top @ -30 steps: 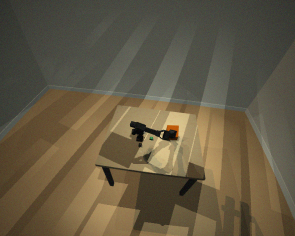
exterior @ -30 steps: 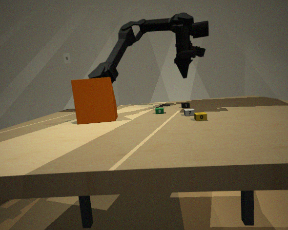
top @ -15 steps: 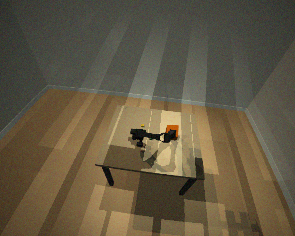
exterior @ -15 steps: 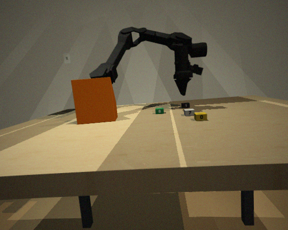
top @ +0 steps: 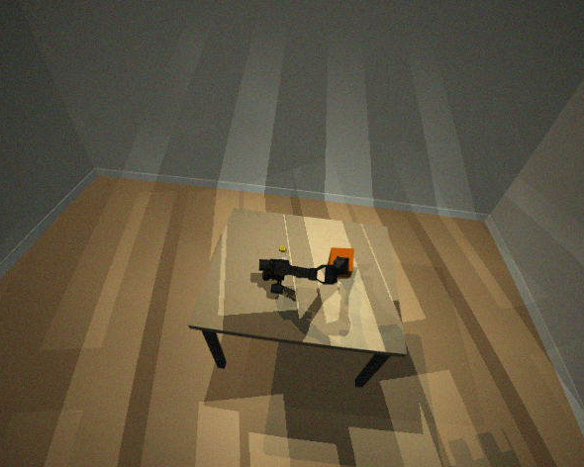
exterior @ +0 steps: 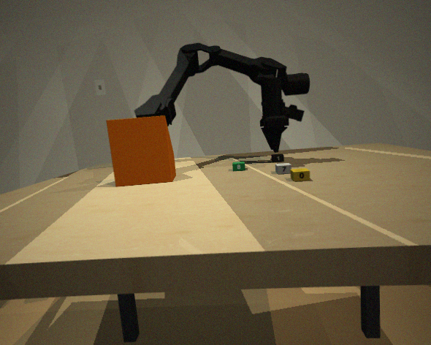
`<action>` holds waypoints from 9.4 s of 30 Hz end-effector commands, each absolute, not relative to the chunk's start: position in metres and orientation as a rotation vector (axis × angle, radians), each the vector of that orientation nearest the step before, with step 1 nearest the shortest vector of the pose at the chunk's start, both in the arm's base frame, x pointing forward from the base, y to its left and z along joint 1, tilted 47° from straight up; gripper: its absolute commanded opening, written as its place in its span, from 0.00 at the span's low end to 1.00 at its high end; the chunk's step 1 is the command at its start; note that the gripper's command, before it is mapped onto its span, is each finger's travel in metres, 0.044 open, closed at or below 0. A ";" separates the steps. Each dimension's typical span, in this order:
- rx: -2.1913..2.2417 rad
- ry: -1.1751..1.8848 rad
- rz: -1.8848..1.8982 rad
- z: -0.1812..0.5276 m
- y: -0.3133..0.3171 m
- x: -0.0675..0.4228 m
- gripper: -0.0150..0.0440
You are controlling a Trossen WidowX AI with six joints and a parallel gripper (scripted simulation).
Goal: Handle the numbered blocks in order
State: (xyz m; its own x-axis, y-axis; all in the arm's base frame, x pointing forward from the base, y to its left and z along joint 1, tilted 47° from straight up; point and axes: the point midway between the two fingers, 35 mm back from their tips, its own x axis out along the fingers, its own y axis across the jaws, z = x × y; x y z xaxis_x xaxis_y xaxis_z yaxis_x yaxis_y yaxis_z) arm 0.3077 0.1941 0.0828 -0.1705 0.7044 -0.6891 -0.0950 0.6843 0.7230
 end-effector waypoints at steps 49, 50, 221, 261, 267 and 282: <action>0.518 1.602 0.764 0.068 0.210 0.302 0.46; 0.518 1.602 0.764 0.068 0.210 0.302 0.46; 0.507 1.604 0.752 0.008 -0.004 0.336 0.62; 0.515 1.610 0.756 0.017 0.089 0.205 0.93; 0.514 1.609 0.755 0.010 0.095 0.204 0.93; 0.516 1.609 0.757 -0.006 0.112 0.199 0.93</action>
State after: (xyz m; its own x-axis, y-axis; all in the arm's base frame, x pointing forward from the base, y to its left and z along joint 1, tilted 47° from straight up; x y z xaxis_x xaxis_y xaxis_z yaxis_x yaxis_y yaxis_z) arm 0.2015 0.1088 -0.0031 -0.1750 0.7000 -0.6924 -0.0899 0.6889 0.7192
